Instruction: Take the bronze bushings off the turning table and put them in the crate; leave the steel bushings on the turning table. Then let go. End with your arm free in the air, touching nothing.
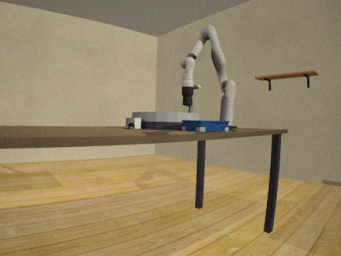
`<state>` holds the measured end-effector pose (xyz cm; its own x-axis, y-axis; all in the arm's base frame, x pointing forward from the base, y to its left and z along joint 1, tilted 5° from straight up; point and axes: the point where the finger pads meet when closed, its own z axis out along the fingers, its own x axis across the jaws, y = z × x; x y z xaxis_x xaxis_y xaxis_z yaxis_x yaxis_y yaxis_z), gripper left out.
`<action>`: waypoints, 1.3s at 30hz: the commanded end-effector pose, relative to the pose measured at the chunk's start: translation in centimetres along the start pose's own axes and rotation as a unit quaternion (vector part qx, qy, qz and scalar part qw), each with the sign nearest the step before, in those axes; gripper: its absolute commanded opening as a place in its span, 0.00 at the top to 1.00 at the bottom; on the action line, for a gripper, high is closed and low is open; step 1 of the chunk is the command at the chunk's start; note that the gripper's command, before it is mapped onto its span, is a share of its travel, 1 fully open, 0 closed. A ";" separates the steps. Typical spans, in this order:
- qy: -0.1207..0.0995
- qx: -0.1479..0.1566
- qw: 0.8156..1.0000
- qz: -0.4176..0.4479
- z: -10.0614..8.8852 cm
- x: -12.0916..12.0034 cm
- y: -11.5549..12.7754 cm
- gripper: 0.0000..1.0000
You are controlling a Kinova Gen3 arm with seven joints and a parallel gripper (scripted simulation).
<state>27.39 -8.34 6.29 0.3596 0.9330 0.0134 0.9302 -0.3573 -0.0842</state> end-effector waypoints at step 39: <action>0.000 -0.003 1.000 0.000 -3.8 0.0 0.1 1.00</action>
<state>27.31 -8.33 9.54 0.3583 0.9335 0.0134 0.9296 -0.3554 -0.0972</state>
